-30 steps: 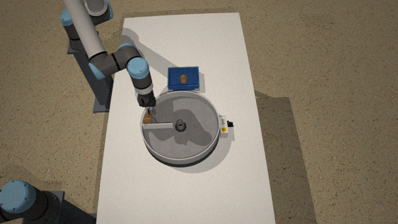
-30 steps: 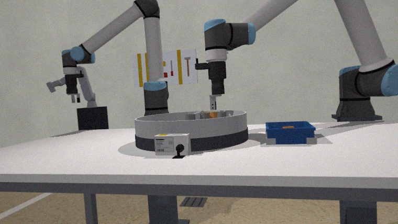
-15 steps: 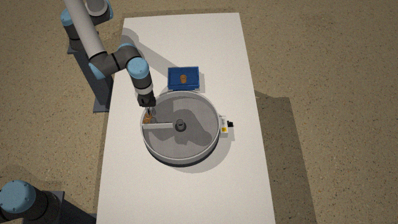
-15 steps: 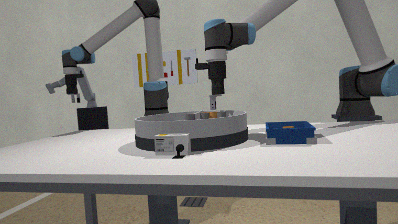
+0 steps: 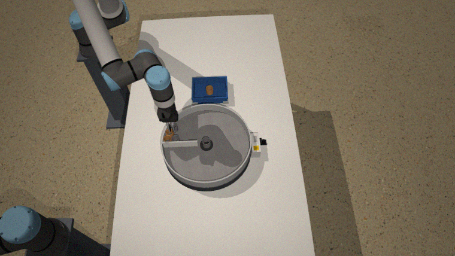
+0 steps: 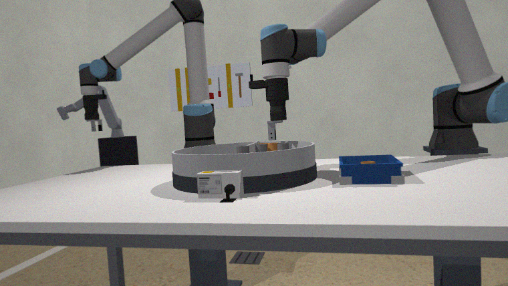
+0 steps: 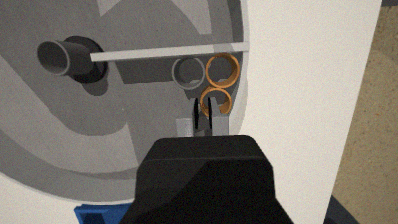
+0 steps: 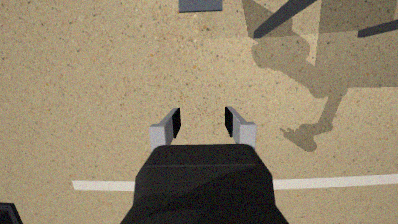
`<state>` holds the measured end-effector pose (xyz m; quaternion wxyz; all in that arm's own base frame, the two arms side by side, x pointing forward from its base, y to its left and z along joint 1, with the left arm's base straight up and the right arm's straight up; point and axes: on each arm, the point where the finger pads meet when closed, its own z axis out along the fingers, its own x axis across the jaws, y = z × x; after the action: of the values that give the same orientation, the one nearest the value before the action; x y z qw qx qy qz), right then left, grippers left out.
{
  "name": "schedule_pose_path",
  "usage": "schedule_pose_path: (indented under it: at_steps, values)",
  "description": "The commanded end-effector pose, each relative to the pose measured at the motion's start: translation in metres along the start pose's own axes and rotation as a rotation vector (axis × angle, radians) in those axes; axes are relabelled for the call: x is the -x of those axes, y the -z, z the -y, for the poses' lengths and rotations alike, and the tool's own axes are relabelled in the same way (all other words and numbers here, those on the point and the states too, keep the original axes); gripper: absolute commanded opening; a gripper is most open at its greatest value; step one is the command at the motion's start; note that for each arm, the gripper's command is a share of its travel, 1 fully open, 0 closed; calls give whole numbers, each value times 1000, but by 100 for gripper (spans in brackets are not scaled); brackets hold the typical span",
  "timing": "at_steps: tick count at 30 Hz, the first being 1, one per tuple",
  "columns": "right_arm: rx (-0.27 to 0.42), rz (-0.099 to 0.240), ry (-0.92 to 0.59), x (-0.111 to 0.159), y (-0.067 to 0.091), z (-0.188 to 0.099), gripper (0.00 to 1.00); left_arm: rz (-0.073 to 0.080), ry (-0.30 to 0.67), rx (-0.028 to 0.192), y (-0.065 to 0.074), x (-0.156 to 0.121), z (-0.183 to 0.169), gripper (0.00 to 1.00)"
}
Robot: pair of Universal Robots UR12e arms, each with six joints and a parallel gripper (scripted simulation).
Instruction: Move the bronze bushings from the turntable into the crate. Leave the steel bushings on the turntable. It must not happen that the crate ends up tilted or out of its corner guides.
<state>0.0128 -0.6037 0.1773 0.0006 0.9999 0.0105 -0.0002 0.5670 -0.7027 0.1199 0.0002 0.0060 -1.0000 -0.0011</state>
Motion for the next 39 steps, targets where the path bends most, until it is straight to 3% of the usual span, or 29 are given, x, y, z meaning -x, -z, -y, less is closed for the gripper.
schedule_pose_path:
  at_steps: [1,12,19,39]
  values:
    - [-1,0,1,-1,0,0,100,2,1,-6,5,2,2,36]
    - [-1,0,1,-1,0,0,100,2,1,-6,5,2,2,36]
    - [-1,0,1,-1,0,0,100,-1,1,-1,-7,1,0,36]
    - [-1,0,1,-1,0,0,100,1,1,-4,-4,1,1,36]
